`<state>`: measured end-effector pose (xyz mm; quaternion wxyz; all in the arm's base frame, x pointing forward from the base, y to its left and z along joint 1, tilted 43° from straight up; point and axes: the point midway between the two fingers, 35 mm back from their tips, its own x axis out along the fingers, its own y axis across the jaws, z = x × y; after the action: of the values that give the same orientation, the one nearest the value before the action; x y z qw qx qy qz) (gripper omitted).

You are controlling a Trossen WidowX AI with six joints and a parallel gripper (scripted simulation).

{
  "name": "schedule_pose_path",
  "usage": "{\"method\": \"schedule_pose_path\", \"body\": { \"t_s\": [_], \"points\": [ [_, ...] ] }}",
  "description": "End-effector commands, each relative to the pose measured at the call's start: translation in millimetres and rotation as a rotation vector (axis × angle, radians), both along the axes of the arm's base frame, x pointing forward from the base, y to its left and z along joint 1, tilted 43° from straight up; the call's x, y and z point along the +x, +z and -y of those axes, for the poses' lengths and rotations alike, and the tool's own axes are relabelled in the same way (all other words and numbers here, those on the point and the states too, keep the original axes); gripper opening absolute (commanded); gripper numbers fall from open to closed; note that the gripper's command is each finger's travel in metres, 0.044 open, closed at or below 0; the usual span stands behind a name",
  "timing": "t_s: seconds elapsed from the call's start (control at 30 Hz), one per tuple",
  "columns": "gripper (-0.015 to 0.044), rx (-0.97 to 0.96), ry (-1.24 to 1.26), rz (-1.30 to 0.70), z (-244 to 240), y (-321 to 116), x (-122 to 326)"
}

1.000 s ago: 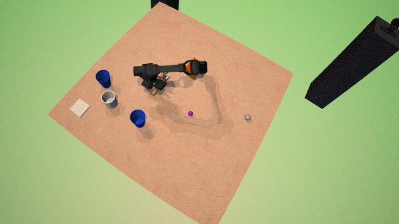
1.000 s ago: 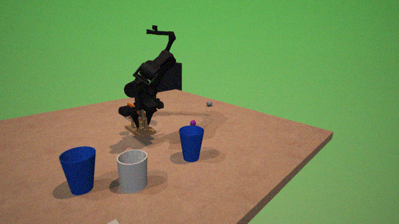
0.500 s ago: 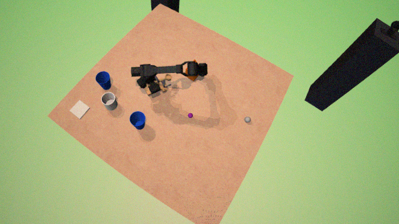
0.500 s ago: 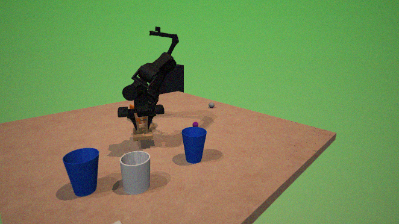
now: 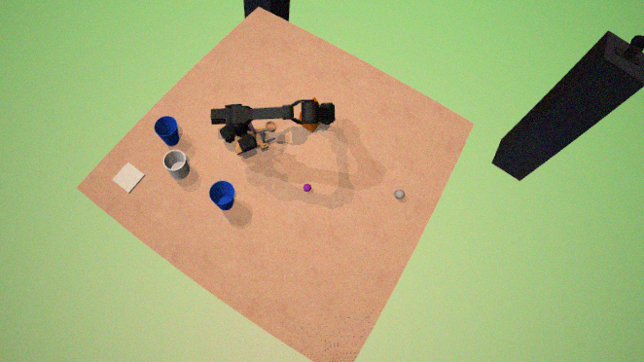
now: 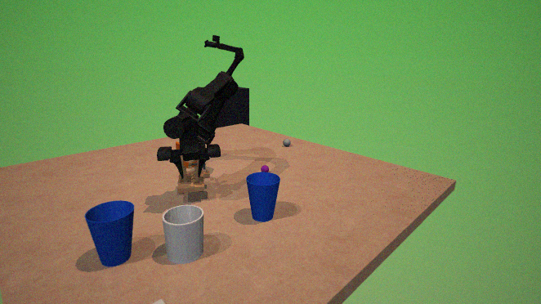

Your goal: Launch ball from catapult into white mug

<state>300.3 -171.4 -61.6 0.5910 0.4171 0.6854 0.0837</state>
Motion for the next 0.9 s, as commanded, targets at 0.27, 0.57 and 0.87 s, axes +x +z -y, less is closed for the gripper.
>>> {"method": "schedule_pose_path", "body": {
  "t_s": [0.27,0.57,0.87],
  "points": [
    [0.0,0.0,-0.006,-0.004,-12,-15,1],
    [0.0,0.001,-0.006,-0.003,-22,-26,1],
    [0.0,-0.001,0.005,-0.003,-23,-26,1]
  ]
}}
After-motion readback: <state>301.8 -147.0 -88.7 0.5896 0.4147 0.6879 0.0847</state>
